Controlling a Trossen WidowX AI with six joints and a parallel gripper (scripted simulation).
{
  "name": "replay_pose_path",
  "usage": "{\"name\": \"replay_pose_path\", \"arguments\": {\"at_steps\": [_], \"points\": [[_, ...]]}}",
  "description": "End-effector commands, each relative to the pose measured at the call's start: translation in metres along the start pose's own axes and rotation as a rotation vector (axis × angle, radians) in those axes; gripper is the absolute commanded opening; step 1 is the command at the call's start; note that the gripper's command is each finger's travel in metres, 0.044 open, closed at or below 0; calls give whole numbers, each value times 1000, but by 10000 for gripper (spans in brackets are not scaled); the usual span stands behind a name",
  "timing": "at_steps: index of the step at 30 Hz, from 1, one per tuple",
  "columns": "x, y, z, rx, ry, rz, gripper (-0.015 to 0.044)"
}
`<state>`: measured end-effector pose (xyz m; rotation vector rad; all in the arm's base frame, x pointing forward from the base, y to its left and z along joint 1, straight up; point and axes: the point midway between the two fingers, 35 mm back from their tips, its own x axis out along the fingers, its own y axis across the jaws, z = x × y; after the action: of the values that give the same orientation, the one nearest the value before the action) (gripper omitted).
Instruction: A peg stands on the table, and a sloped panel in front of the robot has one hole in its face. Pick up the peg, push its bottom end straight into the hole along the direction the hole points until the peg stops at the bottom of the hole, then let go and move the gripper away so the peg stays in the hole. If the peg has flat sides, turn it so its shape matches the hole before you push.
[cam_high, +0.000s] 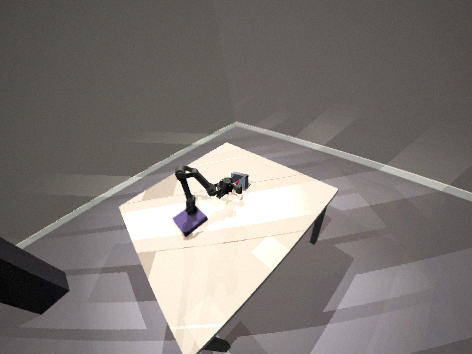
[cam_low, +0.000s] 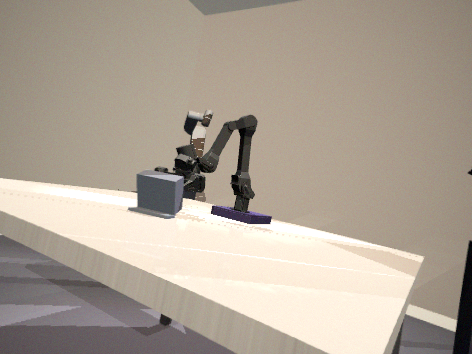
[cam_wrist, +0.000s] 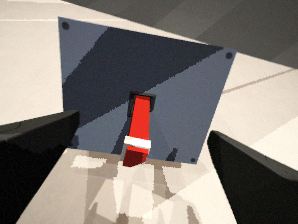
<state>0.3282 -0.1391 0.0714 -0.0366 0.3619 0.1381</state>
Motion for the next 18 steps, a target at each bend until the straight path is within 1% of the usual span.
{"name": "replay_pose_path", "arguments": {"at_steps": [1,18], "points": [[-6,0,1,-8,-3,2,440],[-28,-3,0,-9,4,1,440]]}}
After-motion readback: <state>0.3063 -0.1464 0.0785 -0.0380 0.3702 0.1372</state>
